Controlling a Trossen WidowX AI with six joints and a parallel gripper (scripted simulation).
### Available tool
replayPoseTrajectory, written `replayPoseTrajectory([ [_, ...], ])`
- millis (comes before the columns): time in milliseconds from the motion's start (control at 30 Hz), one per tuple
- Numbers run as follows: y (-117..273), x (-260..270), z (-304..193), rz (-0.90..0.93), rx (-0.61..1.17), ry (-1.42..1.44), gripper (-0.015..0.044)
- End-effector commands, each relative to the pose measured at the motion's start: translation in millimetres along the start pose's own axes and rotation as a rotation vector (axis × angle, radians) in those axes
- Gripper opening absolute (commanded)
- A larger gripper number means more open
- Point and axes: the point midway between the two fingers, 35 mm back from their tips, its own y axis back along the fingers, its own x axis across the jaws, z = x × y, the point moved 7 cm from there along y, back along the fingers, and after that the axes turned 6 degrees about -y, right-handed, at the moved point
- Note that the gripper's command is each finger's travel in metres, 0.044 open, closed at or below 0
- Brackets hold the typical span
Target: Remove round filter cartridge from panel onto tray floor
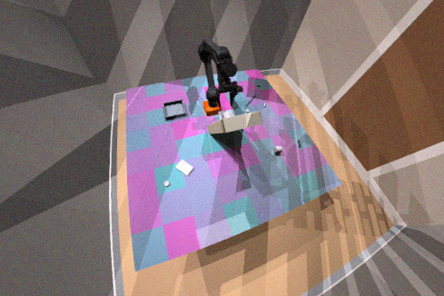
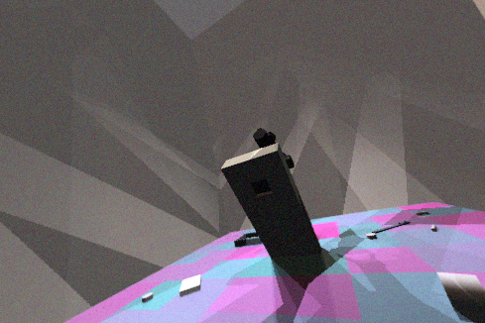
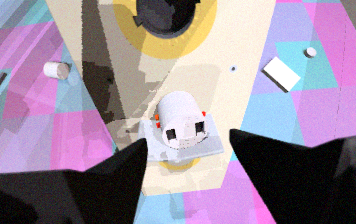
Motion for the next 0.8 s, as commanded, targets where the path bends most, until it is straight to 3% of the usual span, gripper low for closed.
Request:
replayPoseTrajectory([
  [0,-9,0,-2,0.003,0.014,-0.007,0.0305],
  [767,-45,0,-3,0.003,0.013,-0.007,0.0305],
])
